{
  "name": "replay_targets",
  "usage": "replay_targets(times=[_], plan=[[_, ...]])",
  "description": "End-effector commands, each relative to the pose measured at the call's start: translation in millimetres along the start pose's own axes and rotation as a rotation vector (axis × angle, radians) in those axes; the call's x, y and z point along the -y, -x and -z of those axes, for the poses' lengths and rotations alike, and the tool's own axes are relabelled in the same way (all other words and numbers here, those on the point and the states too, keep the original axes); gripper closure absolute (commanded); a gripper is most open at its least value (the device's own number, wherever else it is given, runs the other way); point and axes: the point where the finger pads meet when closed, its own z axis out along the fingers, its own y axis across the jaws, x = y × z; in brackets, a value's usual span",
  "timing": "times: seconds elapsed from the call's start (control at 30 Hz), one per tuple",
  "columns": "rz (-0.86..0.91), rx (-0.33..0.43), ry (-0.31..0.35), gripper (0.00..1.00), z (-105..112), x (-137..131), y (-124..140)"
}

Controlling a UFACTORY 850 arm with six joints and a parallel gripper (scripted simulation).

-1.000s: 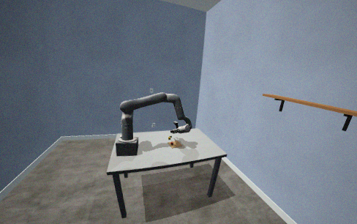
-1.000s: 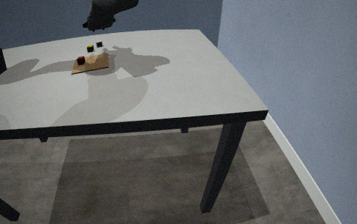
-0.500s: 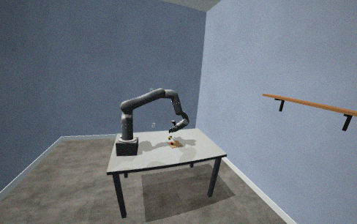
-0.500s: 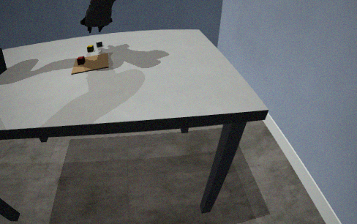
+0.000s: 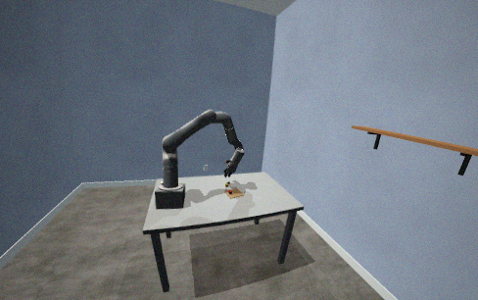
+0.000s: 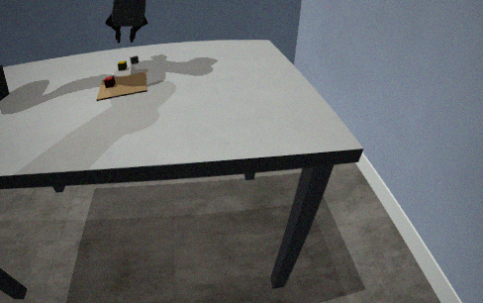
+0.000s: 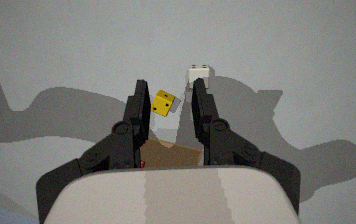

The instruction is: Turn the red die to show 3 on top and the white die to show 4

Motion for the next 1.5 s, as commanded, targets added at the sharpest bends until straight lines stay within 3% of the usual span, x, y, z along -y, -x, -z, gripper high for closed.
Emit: replay_targets(times=[0.0,0.23,0.43,0.47,0.83,1.03,1.17,1.2,1.47], plan=[[-0.01,0.139,0.024,0.58,5,-1,-5],[0.007,0.329,0.134,0.58,23,-10,-20],[0.017,0.382,0.184,0.58,30,-14,-28],[0.017,0.382,0.184,0.0,30,-14,-28],[0.018,0.382,0.183,0.0,30,-14,-28],[0.069,0.389,0.167,0.0,4,-19,-10],[0.074,0.39,0.165,0.0,2,-19,-8],[0.074,0.39,0.165,0.58,2,-19,-8],[0.074,0.39,0.165,0.58,2,-19,-8]])
